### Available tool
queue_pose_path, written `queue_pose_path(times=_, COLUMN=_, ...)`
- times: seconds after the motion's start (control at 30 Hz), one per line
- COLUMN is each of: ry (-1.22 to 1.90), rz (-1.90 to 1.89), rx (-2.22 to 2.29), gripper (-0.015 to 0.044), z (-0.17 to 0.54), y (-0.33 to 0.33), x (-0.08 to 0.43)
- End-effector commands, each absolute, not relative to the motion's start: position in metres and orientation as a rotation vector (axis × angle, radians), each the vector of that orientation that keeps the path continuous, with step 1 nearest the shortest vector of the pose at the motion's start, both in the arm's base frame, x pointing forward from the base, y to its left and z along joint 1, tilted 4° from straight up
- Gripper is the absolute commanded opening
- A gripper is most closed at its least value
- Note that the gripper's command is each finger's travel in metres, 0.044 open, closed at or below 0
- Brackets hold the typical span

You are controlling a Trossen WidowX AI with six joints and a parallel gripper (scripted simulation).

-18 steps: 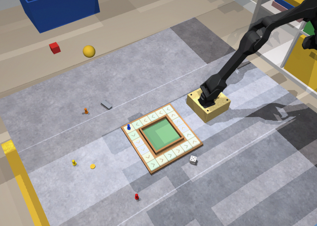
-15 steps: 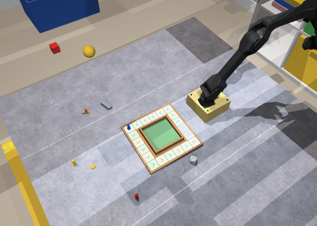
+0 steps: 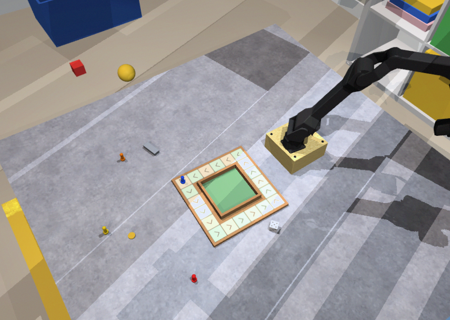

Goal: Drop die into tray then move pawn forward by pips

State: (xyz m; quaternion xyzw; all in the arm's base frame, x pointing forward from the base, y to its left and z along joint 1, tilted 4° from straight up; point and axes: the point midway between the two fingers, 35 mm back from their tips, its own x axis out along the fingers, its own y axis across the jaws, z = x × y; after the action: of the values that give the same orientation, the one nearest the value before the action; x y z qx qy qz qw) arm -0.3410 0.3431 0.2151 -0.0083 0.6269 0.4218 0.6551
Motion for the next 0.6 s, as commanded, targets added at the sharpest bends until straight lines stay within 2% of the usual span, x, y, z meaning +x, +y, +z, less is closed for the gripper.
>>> queue_pose_path(times=0.0, ry=1.353, rz=0.922, rx=-0.086, gripper=0.0275, z=0.197, y=0.380, x=-0.282)
queue_pose_path(times=0.3, ry=1.255, rz=0.799, rx=-0.272, gripper=0.0275, z=0.143, y=0.426, x=-0.133)
queue_pose_path(times=0.57, ry=1.261, rz=0.690, rx=-0.439, gripper=0.0275, z=0.095, y=0.411, x=0.006)
